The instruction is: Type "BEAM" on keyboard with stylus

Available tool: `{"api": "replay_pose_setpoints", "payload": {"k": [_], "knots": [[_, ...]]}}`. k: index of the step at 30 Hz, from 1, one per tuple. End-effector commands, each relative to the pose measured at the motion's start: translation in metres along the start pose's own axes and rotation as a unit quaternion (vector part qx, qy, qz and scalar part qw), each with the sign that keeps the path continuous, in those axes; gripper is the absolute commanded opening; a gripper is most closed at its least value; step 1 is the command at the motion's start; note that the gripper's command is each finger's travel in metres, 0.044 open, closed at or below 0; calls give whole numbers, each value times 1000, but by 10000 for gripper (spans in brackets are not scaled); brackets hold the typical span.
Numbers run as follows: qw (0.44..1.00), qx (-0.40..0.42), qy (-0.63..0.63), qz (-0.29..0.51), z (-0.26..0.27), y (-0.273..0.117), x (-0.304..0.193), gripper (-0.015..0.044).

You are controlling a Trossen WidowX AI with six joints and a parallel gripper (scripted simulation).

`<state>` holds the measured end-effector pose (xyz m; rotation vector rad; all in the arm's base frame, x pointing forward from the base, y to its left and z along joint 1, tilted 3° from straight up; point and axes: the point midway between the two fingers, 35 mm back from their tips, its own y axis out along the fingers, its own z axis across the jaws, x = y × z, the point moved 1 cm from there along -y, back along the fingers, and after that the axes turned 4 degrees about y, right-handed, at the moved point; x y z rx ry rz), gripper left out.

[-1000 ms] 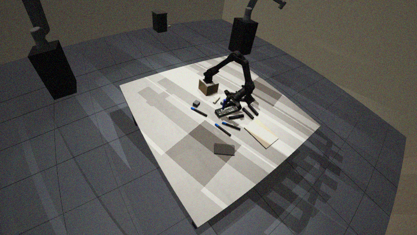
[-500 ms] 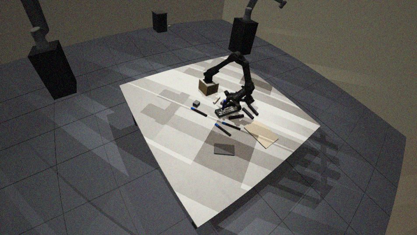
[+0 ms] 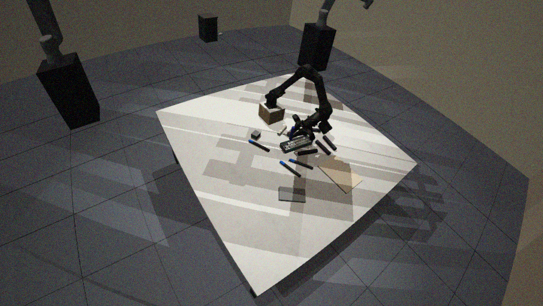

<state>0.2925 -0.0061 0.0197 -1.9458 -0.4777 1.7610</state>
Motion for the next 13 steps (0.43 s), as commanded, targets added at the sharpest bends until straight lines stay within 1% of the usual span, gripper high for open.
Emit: {"api": "replay_pose_setpoints", "payload": {"k": [1, 13], "knots": [[1000, -4, 1, 1, -2, -7, -12, 81], [1000, -3, 4, -2, -2, -5, -8, 81]]}}
